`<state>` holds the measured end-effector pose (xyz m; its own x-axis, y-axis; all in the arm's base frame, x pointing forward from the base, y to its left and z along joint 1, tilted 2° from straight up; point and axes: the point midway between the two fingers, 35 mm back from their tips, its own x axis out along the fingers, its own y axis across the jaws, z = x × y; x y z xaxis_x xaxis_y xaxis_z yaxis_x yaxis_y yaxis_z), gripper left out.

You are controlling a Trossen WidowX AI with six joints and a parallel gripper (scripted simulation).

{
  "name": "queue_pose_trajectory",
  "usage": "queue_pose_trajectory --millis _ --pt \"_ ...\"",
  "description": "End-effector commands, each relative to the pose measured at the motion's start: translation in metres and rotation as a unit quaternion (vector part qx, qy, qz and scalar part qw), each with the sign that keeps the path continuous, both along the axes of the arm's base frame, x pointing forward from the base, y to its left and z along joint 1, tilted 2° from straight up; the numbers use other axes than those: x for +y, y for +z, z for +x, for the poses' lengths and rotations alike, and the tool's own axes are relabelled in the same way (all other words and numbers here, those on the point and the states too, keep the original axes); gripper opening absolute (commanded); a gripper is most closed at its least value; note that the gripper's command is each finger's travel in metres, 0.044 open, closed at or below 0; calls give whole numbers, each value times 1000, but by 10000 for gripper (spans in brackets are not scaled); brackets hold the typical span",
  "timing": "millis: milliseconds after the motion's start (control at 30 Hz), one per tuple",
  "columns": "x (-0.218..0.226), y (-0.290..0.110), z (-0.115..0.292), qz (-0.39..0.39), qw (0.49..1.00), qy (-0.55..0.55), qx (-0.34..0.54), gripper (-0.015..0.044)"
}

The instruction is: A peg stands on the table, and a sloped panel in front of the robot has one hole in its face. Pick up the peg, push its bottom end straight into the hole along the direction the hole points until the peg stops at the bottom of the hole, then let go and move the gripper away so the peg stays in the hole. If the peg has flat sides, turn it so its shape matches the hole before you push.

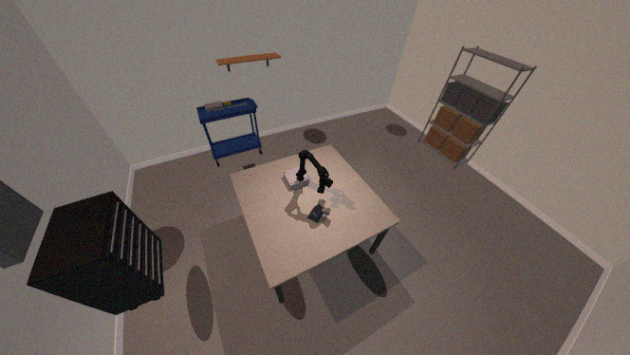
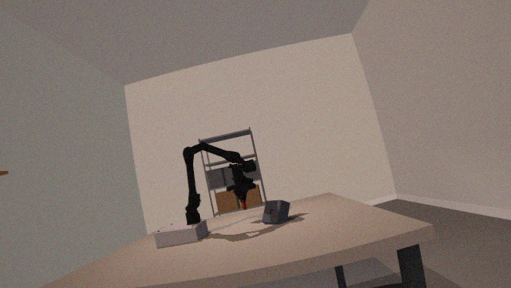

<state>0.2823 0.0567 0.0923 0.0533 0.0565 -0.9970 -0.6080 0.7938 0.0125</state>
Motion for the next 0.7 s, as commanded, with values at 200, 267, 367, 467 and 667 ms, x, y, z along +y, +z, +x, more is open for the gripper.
queue_pose_trajectory --millis 200,267,367,467,667 --pt "-8 -4 4 25 997 -72 4 0" --pt "-9 -4 4 30 996 -85 5 0" --pt "-12 -5 5 37 994 -106 6 0" --pt "-14 -6 6 44 991 -126 7 0" --pt "-19 -8 8 58 984 -166 10 0"
